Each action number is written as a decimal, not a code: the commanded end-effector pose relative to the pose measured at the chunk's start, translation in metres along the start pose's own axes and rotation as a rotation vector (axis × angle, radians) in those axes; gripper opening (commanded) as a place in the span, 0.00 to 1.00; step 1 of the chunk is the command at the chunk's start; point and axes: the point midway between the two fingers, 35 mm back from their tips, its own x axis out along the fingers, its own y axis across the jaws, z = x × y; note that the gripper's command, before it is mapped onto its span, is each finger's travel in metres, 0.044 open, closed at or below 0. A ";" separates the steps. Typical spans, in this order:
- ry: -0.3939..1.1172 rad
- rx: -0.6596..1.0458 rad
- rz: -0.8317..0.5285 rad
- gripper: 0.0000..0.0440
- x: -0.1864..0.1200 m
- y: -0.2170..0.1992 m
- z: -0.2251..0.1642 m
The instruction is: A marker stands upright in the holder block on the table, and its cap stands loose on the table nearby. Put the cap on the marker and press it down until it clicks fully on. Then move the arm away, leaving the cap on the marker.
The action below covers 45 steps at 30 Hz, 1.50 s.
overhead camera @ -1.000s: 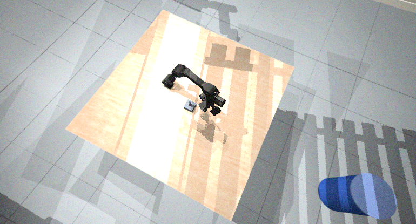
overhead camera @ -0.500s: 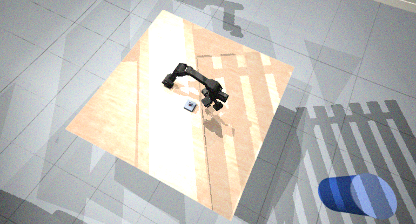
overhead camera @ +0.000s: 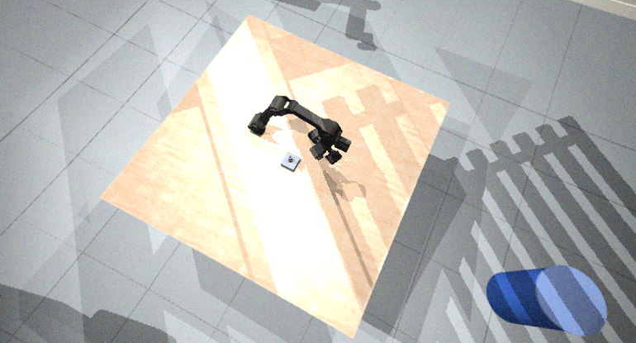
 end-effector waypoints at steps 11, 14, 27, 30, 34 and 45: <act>-0.027 -0.066 -0.106 0.68 0.027 -0.023 -0.007; -0.029 -0.082 -0.120 0.66 0.033 -0.026 -0.007; -0.046 -0.152 -0.167 0.59 0.063 -0.036 -0.005; -0.055 -0.168 -0.168 0.55 0.067 -0.038 -0.004; -0.067 -0.186 -0.165 0.43 0.070 -0.041 -0.002; -0.057 -0.210 -0.101 0.25 0.038 -0.043 0.004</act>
